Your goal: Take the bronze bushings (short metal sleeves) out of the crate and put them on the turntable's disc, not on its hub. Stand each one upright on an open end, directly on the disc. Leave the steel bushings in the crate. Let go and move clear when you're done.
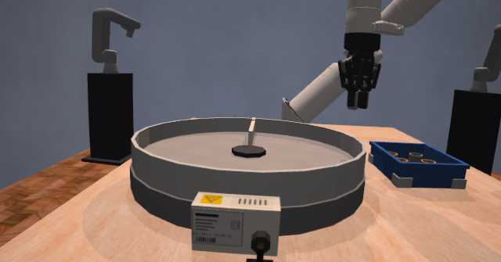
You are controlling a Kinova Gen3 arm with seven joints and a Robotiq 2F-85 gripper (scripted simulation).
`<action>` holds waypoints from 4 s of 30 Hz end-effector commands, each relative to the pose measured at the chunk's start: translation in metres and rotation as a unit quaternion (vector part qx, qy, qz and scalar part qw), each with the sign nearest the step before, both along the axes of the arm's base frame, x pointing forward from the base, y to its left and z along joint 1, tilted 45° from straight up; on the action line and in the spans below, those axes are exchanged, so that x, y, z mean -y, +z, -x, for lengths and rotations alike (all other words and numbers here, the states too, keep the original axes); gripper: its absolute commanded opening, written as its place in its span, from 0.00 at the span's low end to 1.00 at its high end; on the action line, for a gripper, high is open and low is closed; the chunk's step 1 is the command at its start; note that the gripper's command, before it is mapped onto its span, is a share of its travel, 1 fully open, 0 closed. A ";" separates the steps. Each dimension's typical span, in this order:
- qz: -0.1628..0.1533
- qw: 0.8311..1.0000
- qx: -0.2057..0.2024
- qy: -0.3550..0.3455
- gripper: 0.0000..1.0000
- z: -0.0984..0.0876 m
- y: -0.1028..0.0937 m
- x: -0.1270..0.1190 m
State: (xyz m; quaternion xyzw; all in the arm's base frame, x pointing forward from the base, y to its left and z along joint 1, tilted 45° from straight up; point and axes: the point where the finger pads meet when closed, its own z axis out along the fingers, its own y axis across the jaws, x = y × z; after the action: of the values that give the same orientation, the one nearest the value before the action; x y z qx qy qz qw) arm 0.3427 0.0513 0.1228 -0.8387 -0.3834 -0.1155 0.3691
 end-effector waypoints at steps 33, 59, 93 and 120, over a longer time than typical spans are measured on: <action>0.002 1.000 0.019 0.019 0.39 -0.005 0.065 -0.091; 0.002 1.000 0.019 0.019 0.39 -0.004 0.055 -0.100; 0.002 1.000 0.019 0.019 0.39 0.001 0.020 -0.135; 0.002 1.000 0.019 0.019 0.39 0.001 0.017 -0.139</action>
State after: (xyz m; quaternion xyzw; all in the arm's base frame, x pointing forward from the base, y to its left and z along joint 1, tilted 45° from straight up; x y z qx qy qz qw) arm 0.3425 0.1888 0.1409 -0.8296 -0.4066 -0.1247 0.3619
